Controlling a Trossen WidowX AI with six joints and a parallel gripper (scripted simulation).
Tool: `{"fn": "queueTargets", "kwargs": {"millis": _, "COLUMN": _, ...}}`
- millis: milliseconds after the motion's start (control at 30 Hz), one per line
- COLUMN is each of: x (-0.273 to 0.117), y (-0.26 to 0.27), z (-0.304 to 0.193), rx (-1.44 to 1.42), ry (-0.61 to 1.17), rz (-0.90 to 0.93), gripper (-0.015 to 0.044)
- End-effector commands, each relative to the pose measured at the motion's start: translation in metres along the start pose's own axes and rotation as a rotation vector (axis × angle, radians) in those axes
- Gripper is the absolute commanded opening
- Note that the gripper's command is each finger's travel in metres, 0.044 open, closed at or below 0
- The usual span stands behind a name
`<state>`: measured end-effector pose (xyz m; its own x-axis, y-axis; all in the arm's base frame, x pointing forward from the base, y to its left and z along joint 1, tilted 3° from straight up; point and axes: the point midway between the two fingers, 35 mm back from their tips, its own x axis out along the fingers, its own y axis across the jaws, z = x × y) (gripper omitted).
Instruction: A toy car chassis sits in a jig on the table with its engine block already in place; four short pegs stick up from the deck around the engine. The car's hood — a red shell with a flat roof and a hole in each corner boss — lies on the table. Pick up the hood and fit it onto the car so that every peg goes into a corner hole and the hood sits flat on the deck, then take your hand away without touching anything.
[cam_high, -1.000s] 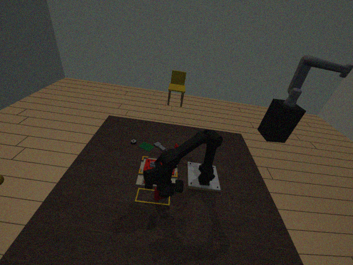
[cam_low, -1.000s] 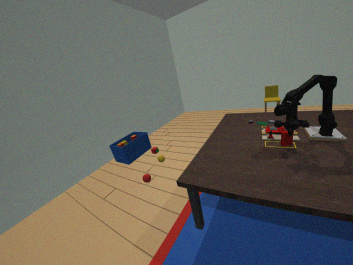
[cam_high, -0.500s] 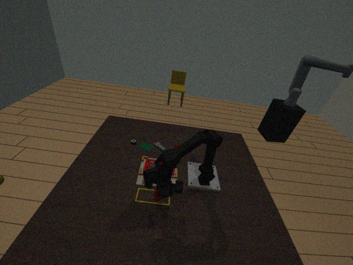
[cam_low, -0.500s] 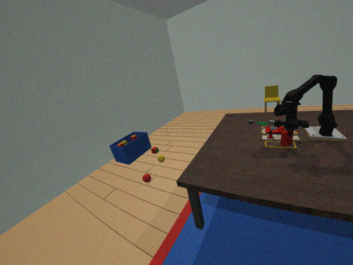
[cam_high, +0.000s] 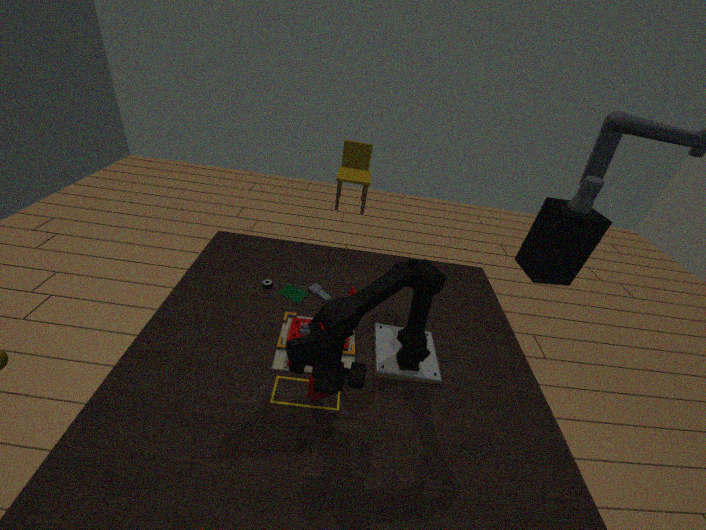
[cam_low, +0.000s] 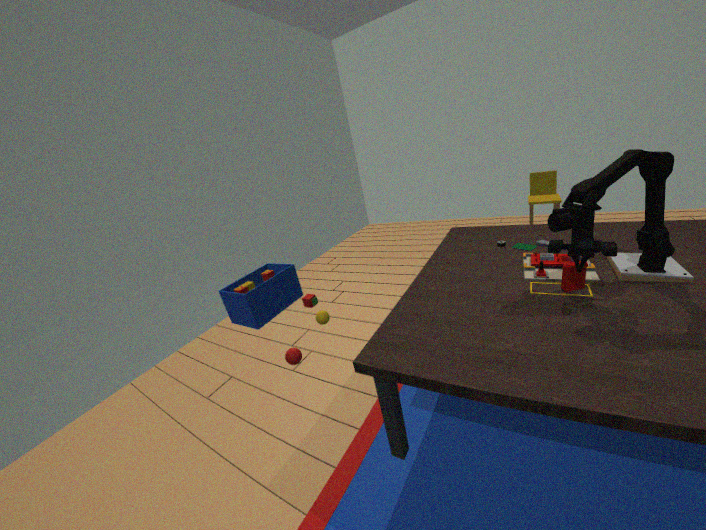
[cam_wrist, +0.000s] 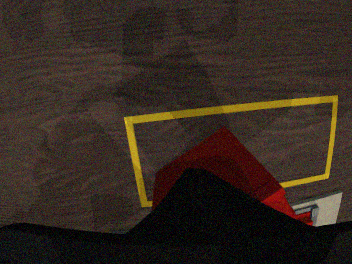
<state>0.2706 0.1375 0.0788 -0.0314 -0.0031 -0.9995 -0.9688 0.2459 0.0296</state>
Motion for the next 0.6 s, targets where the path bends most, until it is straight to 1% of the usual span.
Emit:
{"fn": "queueTargets", "kwargs": {"millis": 0, "x": -0.0005, "y": -0.0014, "z": -0.0004, "rx": 0.022, "ry": 0.003, "rz": -0.006, "gripper": 0.0000}}
{"fn": "queueTargets", "kwargs": {"millis": 567, "x": -0.0006, "y": -0.0022, "z": -0.0012, "rx": 0.110, "ry": 0.003, "rz": -0.006, "gripper": 0.0000}}
